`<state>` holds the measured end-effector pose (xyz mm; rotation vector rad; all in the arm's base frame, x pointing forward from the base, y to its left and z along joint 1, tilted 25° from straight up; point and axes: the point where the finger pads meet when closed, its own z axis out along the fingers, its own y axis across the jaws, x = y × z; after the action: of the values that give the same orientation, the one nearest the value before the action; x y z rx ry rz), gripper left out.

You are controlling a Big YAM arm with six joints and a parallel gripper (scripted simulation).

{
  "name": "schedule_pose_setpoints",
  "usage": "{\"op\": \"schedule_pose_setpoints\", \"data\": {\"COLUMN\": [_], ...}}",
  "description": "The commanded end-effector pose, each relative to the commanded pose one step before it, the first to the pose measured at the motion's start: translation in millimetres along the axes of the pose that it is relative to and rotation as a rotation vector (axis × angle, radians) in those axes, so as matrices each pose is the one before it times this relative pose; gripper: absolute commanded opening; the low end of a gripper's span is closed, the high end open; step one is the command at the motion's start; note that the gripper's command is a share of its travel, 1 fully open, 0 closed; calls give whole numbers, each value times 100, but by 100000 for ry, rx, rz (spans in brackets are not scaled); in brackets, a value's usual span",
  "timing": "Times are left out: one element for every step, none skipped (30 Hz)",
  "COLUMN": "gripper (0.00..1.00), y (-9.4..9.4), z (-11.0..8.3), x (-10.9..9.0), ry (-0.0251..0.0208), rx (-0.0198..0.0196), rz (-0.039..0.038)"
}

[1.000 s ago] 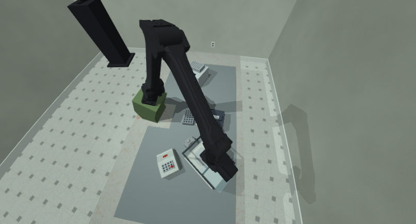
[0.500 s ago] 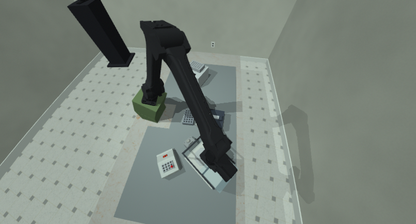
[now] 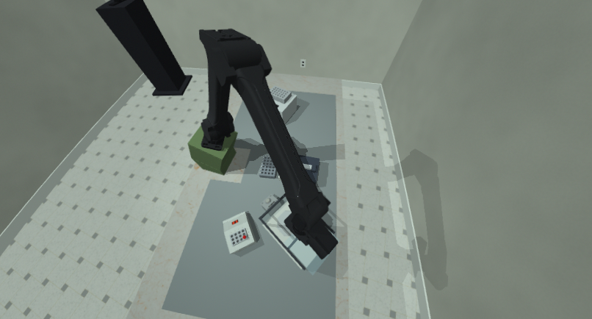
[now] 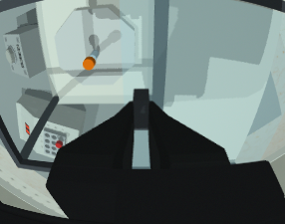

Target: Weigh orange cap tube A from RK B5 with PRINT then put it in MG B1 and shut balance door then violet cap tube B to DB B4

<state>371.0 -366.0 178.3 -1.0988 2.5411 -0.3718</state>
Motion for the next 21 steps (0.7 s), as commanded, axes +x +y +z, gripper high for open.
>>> {"op": "schedule_pose_setpoints", "data": {"gripper": [6, 6, 6, 6, 6, 6, 6, 6, 6, 6, 6, 6, 6, 6, 6, 6, 6, 6, 6, 6, 6], "y": [-688, 98, 109, 124, 312, 152, -13, 31, 139, 141, 89, 0, 0, 186, -12, 49, 160, 174, 71, 50, 104], "z": [-1281, -5, 1, -5, -5, -4, -4, -5, -5, -4, -4, 0, 0, -3, -5, -5, -5, -5, -4, -5, -5], "x": [-536, 29, 10, 26, 16, 25, 34, 29, 21, 21, 24, 0, 0, 11, 34, 27, 24, 20, 26, 27, 23], "ry": [420, 18, 11, 13, -29, 6, 42, 22, -16, -12, 0, 0, 0, -79, 40, 31, 3, -13, 8, 10, -5], "rx": [4305, 6, 3, -87, -846, -203, 461, 285, -147, -157, 54, 0, 0, -362, 449, 250, -234, -290, 124, 212, -6], "rz": [-1035, 7, 4, 30, 220, 59, -107, -64, 45, 47, -6, 0, 0, 96, -106, -53, 67, 81, -23, -46, 9]}}
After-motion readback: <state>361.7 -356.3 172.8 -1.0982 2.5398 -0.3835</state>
